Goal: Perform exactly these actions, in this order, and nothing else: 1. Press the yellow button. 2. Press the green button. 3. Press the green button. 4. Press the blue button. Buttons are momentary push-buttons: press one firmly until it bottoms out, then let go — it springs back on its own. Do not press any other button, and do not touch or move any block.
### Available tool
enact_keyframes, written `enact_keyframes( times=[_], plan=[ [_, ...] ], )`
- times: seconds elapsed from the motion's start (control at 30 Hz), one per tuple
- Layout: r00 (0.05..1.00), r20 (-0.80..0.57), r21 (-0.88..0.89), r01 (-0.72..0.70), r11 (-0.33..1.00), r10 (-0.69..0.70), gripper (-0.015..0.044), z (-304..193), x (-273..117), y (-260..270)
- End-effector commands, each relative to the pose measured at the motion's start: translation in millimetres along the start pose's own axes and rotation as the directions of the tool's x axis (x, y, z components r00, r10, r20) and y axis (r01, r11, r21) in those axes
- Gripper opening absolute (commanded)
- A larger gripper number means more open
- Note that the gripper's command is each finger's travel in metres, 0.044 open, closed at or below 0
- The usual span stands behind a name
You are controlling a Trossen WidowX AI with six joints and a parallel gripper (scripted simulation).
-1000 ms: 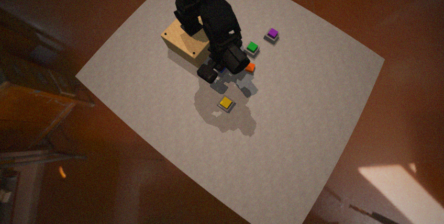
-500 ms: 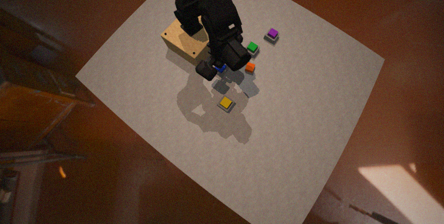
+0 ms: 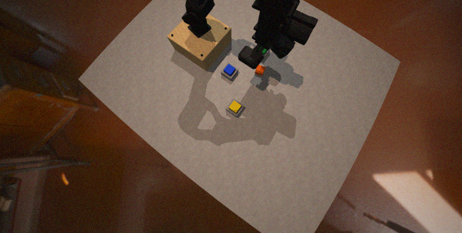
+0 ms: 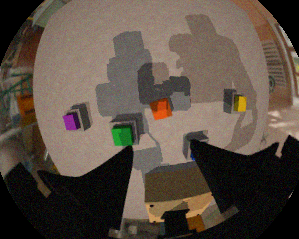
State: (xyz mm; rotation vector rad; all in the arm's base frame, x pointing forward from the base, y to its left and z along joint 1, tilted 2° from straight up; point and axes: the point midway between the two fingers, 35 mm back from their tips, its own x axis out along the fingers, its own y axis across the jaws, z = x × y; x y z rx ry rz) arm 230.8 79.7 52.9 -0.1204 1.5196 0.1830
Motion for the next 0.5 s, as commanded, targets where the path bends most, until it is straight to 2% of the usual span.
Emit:
enact_keyframes(
  times=[0.0,0.23,0.47],
  plan=[
    [1.0,0.001,0.002,-0.002,1.0,0.002,0.04,13.3,-13.3,55.6],
    [1.0,0.002,0.002,-0.016,1.0,0.016,0.04,3.9,-32.8,156.9],
    [1.0,0.002,0.002,-0.018,1.0,0.018,0.04,0.9,-34.6,166.7]
  ],
)
